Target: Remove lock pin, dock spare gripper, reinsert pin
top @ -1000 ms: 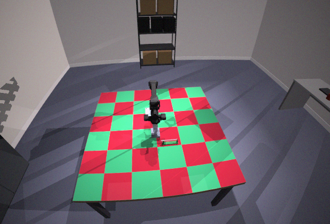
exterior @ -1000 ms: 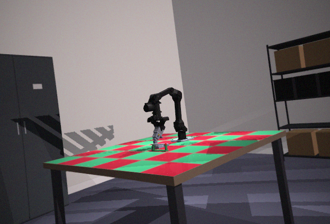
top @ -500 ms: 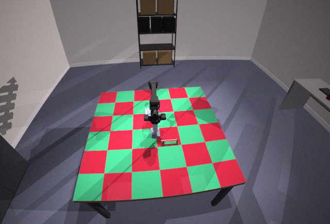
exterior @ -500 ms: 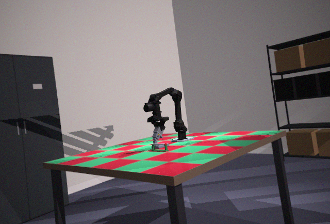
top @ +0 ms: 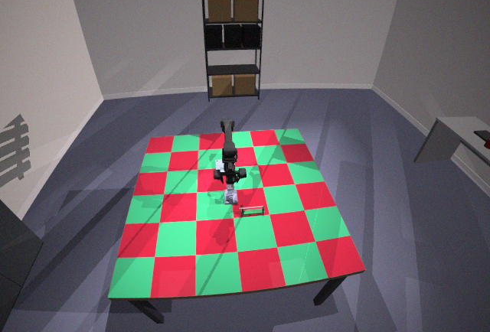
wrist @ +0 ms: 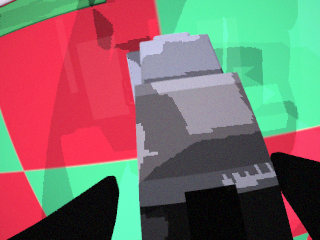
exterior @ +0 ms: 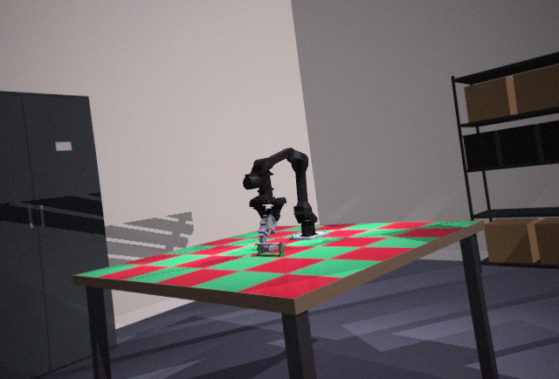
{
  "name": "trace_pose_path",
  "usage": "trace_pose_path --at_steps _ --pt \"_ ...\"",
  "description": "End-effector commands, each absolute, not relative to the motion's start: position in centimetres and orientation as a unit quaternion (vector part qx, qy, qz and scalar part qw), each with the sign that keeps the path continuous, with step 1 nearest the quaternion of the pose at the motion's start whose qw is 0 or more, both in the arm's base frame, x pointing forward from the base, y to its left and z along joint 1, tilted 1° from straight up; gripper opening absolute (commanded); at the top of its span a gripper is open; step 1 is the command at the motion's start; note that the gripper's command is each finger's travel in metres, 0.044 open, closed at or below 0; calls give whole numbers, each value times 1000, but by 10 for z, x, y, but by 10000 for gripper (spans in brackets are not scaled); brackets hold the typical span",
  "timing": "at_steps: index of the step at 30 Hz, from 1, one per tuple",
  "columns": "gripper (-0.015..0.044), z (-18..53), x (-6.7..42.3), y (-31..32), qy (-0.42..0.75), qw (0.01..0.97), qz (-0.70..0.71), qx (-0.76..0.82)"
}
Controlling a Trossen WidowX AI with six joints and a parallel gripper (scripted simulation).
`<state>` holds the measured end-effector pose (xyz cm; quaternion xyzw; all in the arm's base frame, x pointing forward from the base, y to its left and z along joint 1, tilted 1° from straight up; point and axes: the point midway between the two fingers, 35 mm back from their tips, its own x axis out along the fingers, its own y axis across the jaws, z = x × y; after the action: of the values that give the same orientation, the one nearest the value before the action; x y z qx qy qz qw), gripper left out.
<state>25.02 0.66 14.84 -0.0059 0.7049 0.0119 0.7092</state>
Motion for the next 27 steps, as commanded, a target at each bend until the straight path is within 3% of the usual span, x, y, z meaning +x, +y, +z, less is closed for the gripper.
trace_pose_path --at_steps 1,27 --pt "440 149 250 6 704 710 12 -6" --pt "440 180 205 5 723 691 11 -6"
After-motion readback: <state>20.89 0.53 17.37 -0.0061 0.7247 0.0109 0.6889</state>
